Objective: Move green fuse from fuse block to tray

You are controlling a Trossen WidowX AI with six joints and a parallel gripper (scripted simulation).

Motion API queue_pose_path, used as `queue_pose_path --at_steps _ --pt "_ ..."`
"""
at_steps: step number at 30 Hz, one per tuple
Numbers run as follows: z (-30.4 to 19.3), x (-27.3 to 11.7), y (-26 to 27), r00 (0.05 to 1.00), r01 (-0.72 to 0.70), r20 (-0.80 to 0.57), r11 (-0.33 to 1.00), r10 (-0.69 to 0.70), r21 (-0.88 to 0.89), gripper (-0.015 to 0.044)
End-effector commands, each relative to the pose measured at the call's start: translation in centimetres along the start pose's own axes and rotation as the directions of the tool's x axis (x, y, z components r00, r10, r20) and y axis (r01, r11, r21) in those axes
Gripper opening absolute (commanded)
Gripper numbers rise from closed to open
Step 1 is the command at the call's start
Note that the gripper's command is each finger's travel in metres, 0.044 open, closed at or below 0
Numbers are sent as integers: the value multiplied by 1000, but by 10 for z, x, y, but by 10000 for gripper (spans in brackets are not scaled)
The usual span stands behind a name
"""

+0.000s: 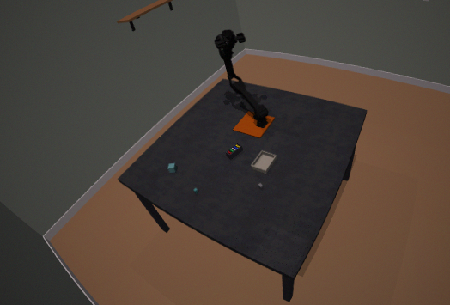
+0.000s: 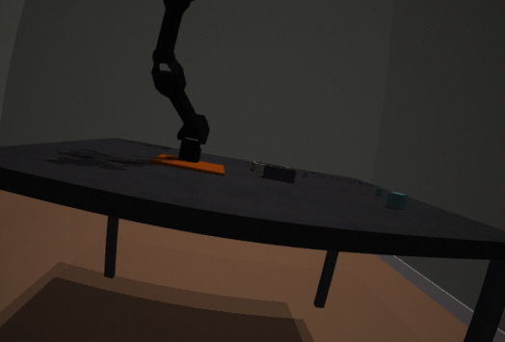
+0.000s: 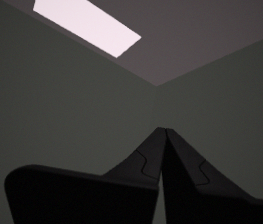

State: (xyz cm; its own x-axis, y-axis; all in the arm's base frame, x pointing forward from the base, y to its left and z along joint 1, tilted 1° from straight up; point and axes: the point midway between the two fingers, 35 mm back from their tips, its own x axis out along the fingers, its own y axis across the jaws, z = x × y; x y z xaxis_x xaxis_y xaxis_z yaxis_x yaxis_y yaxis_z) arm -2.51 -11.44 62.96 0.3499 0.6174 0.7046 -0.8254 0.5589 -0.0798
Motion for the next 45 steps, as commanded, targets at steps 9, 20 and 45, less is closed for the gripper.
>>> queue_pose_path --at_steps 9,20,45 --pt "-85 74 30 956 -10 -285 962 -70 -272 61" --pt "-251 136 3 690 -171 -665 829 -286 -533 61" --pt "-506 -16 -164 -290 -514 -873 833 -393 -204 61"
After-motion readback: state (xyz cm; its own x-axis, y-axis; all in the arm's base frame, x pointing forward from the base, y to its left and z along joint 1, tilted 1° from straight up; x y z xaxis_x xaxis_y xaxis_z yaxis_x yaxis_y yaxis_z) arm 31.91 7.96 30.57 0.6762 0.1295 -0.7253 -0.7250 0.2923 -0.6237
